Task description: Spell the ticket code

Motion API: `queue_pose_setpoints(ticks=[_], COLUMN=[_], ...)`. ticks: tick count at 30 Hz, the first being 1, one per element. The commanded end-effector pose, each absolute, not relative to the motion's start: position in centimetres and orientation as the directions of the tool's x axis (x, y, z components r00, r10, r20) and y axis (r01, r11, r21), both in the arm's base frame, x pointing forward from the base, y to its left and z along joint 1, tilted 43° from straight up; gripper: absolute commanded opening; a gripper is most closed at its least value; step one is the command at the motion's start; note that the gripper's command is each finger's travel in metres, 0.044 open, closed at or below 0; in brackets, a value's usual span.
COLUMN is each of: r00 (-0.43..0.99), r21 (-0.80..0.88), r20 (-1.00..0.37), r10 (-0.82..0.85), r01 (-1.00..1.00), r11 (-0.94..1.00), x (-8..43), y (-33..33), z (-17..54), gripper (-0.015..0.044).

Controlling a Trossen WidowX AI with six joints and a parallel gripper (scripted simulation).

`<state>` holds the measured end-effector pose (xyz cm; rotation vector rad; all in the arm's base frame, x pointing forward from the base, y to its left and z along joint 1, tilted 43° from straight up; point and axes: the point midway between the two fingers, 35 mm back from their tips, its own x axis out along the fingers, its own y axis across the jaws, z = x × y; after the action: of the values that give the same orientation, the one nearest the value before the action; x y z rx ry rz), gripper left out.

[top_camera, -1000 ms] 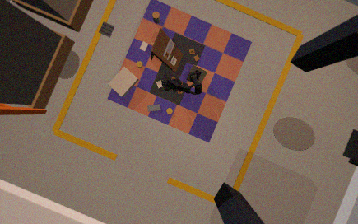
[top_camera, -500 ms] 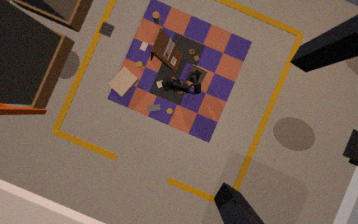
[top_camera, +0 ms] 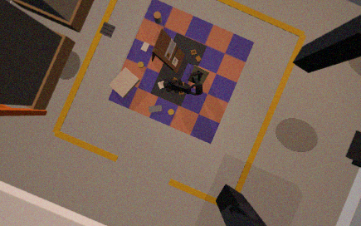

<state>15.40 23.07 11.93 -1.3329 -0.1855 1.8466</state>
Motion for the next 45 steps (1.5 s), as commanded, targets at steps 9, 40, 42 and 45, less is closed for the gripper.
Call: queue_pose_setpoints(ticks=[9, 40, 42, 45], r00=[-0.089, -0.089, -0.089, -0.089], r21=[-0.546, -0.546, -0.546, -0.546], r20=[-0.722, -0.722, -0.722, -0.722], r10=[0.687, 0.686, 0.686, 0.686], r01=[-0.536, -0.536, -0.536, -0.536], r11=[-0.644, -0.644, -0.644, -0.644], x=[15.5, 15.7, 15.7, 15.7], y=[23.0, 21.5, 21.4, 21.3], z=[11.9, 13.3, 13.4, 13.5], gripper=[0.0208, 0.0000, 0.0000, 0.0000])
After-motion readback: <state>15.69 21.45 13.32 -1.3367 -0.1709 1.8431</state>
